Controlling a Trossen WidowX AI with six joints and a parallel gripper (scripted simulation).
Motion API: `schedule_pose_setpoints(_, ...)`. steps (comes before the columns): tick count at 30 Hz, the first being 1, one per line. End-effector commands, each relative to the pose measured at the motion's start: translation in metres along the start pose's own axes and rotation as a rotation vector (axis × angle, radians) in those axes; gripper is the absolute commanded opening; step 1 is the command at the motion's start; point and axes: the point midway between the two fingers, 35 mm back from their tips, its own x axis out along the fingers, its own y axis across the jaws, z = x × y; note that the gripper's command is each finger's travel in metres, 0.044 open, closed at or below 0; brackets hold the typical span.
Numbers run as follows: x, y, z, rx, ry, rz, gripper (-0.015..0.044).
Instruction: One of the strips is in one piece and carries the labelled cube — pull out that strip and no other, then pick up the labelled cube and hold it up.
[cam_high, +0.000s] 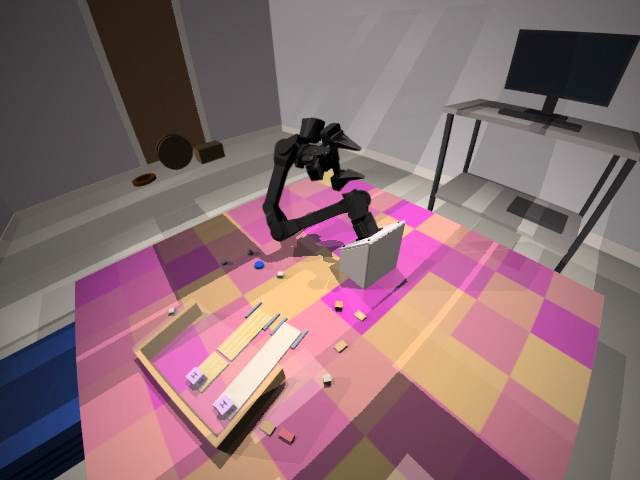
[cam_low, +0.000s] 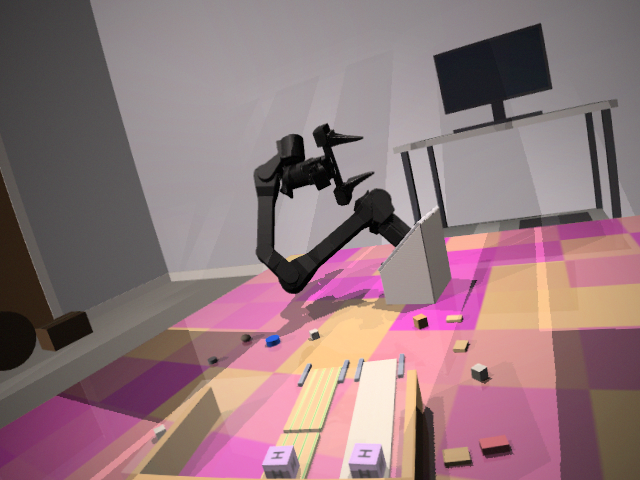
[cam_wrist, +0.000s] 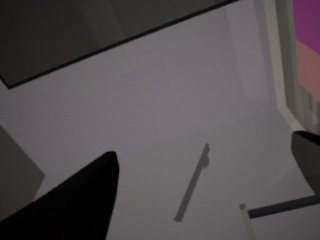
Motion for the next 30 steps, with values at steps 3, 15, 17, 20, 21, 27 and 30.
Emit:
schedule_pose_setpoints(3,0.004,0.004,-0.002,-0.027,-0.034,0.005,0.0400)
schedule_pose_setpoints(15,0.063,0.066,0.021,-0.373,-0.519,0.006,0.0400)
schedule_pose_setpoints(17,0.074,0.077,0.038,-0.439,-0.626,-0.028,0.0400)
schedule_pose_setpoints(20,0.086,0.090,0.071,-0.530,-0.782,-0.110,0.0400)
schedule_pose_setpoints(21,0.088,0.091,0.081,-0.543,-0.821,-0.141,0.0400)
schedule_pose_setpoints(27,0.090,0.093,0.131,-0.610,-0.977,-0.297,0.0400)
schedule_pose_setpoints(30,0.088,0.090,0.164,-0.665,-1.067,-0.417,0.0400)
